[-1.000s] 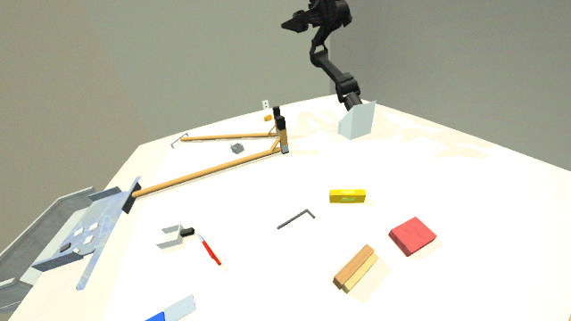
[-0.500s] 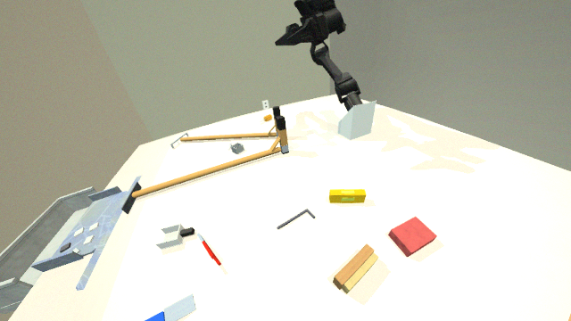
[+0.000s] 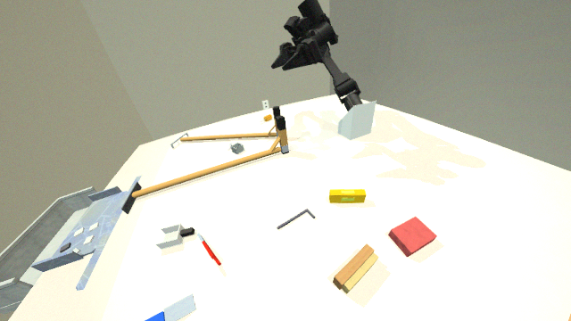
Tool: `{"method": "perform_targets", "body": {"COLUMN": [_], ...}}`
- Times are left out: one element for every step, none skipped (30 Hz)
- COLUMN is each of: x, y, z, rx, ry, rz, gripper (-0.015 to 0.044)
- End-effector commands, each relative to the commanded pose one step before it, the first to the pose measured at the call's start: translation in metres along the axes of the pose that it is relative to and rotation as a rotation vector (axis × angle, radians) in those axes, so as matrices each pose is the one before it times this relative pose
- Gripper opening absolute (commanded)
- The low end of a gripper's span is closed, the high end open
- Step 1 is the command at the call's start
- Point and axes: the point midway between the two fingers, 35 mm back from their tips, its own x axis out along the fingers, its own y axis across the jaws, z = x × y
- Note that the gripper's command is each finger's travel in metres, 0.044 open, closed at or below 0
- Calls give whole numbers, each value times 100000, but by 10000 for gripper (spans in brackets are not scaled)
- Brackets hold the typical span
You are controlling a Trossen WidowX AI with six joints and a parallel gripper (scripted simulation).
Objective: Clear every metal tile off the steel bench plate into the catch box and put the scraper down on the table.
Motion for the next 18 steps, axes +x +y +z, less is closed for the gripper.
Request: {"method": "perform_targets", "body": {"x": [1442,310,309,308,308,307,307,306,305,304,304,303,302,301,300,299,298,297], "y": [224,-7,-9,-11,-12,-14,-16,-18,-20,-22,-24,-26,-28,-29,-31,-33,-35,-37], "z": [-1666,-340,-341,-342,-343,-344,-345,-346,-347,-347,-348,-349,-350,-350,-351,-352,-352,-353], "rx": [-279,67,77,88,98,109,120,130,141,152,163,174,184,195,206,217,228,239], "ry": [5839,1255,1263,1271,1279,1286,1294,1302,1309,1317,1324,1331,1338,1345,1352,1359,1366,1373], "rz": [362,-28,-25,-21,-18,-15,-11,-8,-5,-1,2,5,9,12,15,18,21,24], "gripper": [440,440,440,440,440,440,440,440,440,440,440,440,440,440,440,440,440,440]}}
